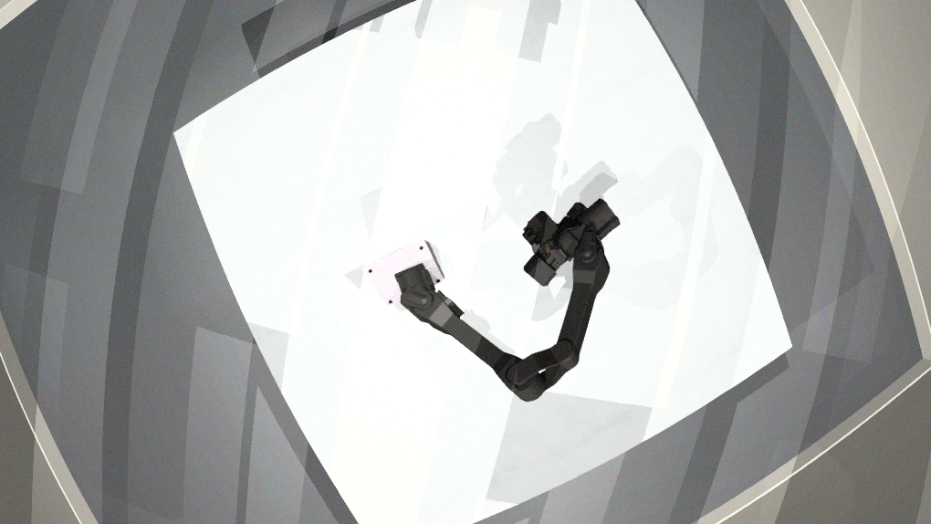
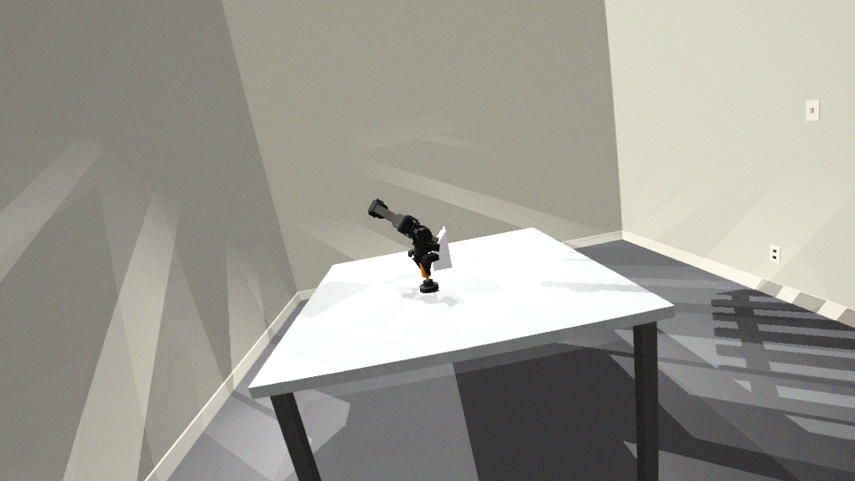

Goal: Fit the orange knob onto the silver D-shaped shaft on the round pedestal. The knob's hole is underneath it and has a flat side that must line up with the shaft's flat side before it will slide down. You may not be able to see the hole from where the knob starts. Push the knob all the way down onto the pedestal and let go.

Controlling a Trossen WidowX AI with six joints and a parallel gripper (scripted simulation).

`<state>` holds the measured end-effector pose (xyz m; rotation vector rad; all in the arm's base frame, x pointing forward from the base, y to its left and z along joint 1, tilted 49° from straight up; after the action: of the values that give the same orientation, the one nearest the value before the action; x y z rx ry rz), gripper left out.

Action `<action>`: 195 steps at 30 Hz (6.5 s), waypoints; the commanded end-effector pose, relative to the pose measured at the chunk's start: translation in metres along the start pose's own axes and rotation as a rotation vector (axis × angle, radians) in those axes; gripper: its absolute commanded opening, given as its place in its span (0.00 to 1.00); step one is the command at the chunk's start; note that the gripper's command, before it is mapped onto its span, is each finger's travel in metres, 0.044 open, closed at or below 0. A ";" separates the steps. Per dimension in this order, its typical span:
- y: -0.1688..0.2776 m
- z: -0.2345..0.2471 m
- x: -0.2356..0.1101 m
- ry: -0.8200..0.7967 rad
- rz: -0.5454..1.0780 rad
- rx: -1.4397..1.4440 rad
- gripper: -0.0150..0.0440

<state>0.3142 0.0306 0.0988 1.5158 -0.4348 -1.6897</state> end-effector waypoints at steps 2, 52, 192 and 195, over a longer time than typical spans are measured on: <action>-0.003 0.003 0.001 0.003 0.001 -0.029 0.25; -0.001 -0.001 0.000 0.003 0.001 -0.238 0.25; -0.002 0.002 -0.076 0.004 -0.005 -0.644 1.00; -0.003 0.001 -0.076 0.004 -0.005 -0.644 1.00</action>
<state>0.3102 0.0786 0.1372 1.0317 0.1238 -1.6137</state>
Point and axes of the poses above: the point midway between the two fingers, 35 mm back from their tips, its own x axis out along the fingers, its own z axis across the jaws, y = z × x, the point moved 9 cm from there along -x, back along the fingers, and after that the axes turned 8 degrees about x, right-handed, at the moved point
